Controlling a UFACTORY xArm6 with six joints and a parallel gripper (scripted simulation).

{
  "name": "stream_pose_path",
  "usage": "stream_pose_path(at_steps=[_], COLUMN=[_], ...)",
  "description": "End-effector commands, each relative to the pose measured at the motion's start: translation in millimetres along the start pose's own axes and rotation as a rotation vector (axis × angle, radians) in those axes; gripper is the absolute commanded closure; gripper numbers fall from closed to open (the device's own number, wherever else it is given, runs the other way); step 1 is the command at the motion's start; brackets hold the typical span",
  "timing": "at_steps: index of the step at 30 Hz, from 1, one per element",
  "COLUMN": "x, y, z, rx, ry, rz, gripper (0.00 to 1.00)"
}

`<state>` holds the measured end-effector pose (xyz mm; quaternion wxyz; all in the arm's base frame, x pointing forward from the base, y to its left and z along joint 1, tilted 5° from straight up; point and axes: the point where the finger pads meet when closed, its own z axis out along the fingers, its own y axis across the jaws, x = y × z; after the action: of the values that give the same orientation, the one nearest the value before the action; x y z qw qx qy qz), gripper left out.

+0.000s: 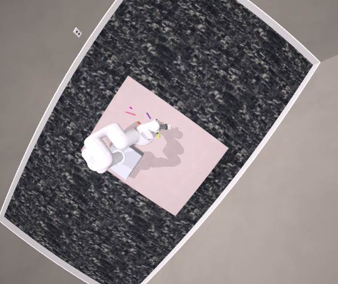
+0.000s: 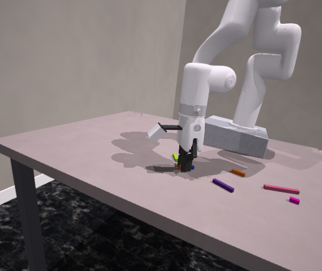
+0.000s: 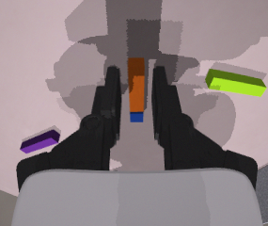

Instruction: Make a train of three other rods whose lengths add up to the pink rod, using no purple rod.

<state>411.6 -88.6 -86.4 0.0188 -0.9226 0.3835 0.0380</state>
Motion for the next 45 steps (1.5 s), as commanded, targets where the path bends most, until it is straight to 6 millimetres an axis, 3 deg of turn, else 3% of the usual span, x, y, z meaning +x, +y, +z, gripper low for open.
stream_pose_path(at_steps=[1, 11, 24, 36, 37, 45], x=[1, 1, 1, 1, 1, 1], y=[-1, -1, -1, -1, -1, -1], z=[-1, -9, -71, -91, -91, -91], rx=[0.002, 0.002, 0.002, 0.002, 0.002, 0.002], ry=[0.003, 0.003, 0.003, 0.003, 0.003, 0.003], rz=[0.000, 0.000, 0.000, 0.000, 0.000, 0.000], gripper=[0.76, 0.76, 0.76, 0.76, 0.00, 0.00])
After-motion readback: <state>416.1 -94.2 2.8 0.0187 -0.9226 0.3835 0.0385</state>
